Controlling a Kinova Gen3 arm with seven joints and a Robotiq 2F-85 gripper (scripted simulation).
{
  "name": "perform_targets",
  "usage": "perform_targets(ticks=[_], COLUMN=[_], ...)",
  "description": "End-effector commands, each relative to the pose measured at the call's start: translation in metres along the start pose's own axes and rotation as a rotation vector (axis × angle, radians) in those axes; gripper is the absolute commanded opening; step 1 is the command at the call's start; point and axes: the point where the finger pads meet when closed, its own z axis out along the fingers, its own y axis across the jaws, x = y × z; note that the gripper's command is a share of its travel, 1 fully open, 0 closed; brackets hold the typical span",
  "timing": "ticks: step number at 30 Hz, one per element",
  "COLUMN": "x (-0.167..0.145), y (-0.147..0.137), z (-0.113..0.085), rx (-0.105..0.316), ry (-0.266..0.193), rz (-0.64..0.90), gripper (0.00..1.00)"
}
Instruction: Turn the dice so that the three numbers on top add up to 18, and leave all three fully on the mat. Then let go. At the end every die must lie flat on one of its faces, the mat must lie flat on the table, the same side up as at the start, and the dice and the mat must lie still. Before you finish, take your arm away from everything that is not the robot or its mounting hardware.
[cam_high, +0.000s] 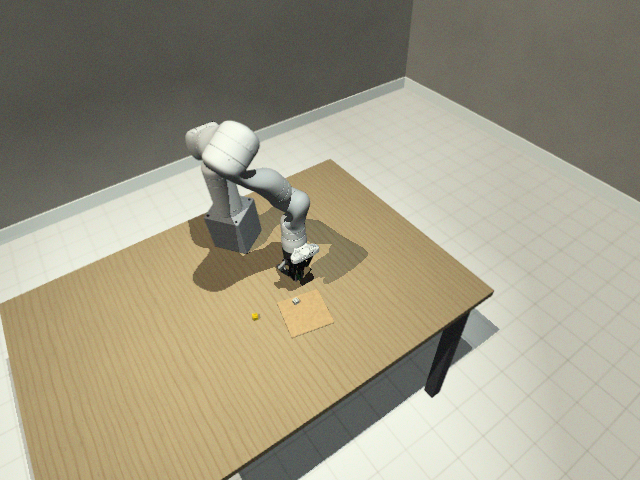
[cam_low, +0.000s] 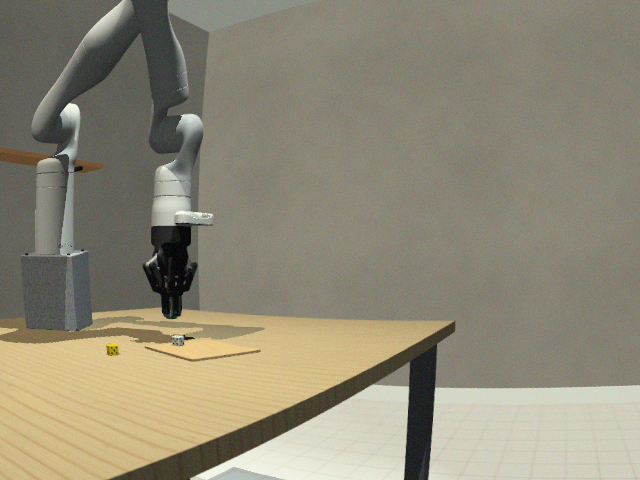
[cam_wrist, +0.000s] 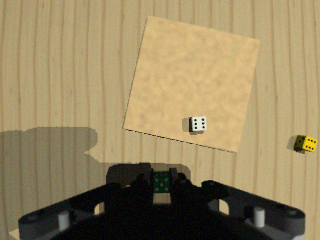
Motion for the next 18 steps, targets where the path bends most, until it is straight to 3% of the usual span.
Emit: perform_targets(ticks=[1,11,18], x=[0.006,0.006,0.006], y=[0.001,0.001,0.001], z=[-0.012,-0.042,-0.052], rx=[-0.002,-0.002,-0.002], ry=[0.016,0.016,0.016], rz=[0.001,0.001,0.001], gripper=[0.11,0.11,0.11])
